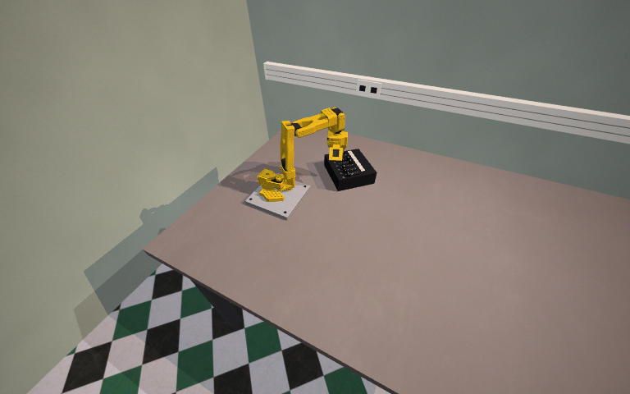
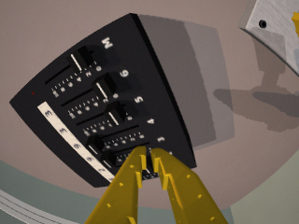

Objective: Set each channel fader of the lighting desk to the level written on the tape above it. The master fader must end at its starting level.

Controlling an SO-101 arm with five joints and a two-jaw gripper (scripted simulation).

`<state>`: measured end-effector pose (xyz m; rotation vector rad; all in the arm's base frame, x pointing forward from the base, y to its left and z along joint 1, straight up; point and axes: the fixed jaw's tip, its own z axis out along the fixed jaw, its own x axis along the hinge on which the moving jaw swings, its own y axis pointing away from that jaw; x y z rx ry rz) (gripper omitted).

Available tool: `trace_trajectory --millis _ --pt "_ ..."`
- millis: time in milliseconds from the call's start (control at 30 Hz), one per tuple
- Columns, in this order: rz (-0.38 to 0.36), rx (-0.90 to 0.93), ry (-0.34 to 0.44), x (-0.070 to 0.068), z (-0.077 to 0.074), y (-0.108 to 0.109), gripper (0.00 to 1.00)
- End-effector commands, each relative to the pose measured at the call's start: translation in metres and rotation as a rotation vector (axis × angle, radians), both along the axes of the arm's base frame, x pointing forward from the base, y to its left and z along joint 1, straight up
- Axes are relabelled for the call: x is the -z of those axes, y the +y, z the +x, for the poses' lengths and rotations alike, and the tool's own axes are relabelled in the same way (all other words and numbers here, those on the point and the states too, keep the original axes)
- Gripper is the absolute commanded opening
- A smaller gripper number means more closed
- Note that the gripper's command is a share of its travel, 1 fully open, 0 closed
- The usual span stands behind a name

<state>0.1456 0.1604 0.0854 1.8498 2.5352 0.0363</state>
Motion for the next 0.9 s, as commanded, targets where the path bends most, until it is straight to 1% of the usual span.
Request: trace_trajectory --millis 0,500,867 --pt "0.005 -0.038 -0.005 -0.0008 0.0008 -0.0018 0.0" --pt "0.002 -0.131 -0.005 -0.0006 0.0001 -0.0017 0.0" --pt "0.001 -0.157 -0.005 -0.0005 -0.0001 -0.0017 0.0"
